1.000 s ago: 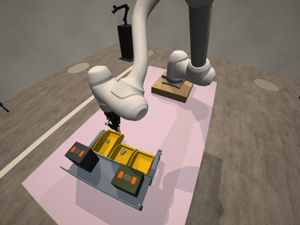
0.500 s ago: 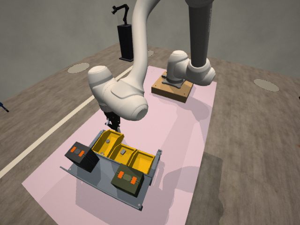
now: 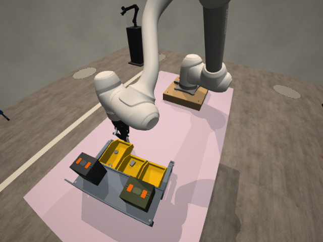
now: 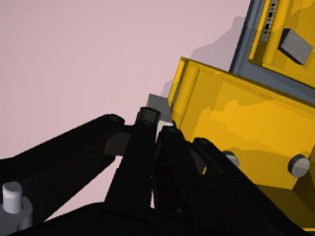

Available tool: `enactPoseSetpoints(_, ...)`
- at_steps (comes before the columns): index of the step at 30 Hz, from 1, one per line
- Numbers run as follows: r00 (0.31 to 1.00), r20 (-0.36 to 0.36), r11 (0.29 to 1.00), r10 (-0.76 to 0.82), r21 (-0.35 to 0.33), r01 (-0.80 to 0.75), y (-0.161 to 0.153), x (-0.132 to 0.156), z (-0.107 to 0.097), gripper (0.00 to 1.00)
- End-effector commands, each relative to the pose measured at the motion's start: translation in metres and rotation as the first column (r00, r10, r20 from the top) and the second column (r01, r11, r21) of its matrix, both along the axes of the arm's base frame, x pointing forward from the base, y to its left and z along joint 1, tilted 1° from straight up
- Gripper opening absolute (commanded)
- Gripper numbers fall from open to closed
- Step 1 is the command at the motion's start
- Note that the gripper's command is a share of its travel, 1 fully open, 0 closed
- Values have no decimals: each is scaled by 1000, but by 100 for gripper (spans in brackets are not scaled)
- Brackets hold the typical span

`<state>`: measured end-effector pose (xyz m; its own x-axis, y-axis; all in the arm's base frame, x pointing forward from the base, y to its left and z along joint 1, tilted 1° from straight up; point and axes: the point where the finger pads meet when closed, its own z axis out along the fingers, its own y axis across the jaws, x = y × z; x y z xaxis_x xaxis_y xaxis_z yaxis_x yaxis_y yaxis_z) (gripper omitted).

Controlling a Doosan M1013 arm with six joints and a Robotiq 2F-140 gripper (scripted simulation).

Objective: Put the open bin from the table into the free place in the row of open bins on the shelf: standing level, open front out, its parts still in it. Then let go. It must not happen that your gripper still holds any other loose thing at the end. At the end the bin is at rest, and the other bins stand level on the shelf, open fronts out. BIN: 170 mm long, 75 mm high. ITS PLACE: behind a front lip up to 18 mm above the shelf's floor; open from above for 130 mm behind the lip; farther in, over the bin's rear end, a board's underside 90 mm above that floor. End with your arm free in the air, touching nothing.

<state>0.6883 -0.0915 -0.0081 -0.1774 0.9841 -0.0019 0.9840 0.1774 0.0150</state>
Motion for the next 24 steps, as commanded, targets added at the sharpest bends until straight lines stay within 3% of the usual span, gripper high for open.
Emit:
enactPoseSetpoints(1, 1000, 0, 1000, 0, 0, 0, 0, 1, 0, 0)
enactPoseSetpoints(24, 1000, 0, 1000, 0, 0, 0, 2, 11, 0, 0)
